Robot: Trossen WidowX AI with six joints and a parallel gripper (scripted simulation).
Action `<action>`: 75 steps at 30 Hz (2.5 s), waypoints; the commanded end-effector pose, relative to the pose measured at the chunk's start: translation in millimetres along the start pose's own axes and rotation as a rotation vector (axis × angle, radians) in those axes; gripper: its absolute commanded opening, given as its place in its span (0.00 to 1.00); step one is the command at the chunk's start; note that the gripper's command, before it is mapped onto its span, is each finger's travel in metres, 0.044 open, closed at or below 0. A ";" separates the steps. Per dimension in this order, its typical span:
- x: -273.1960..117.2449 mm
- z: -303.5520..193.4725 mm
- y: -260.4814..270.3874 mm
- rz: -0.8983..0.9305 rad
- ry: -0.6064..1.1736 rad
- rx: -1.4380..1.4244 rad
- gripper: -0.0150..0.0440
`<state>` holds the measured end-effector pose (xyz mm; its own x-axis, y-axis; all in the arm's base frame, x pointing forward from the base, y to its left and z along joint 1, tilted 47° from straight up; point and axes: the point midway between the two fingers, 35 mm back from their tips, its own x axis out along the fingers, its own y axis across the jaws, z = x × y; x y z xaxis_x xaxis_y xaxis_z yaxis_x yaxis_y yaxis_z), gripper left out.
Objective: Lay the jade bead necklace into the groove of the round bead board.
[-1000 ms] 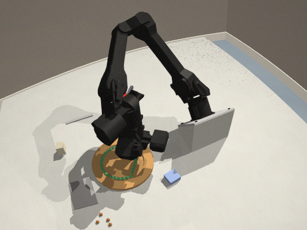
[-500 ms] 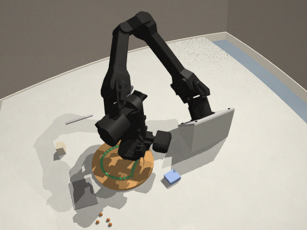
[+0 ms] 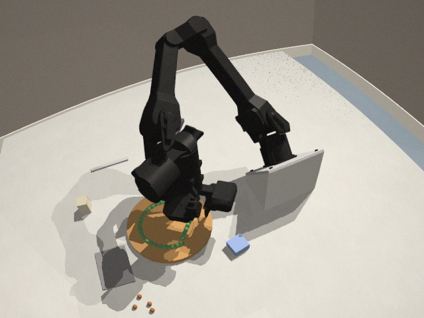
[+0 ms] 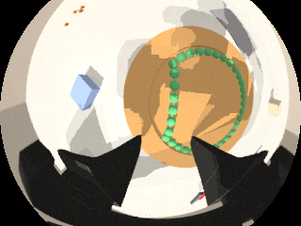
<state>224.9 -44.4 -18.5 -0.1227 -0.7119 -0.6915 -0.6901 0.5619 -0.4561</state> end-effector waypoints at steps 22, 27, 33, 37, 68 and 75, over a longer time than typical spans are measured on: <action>-4.5 -0.7 0.2 0.002 0.003 -0.004 1.00; -27.2 8.1 -1.2 0.003 0.001 0.089 0.78; -35.4 11.1 -1.4 0.003 0.002 0.126 0.51; -21.8 11.0 -1.4 0.002 0.002 0.126 0.46; 1.2 11.1 -1.8 0.006 -0.003 0.134 0.41; 1.2 11.1 -1.8 0.006 -0.003 0.134 0.25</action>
<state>233.7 -41.9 -25.0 -0.1247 -0.7077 -0.6954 -0.5883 0.6171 -0.5226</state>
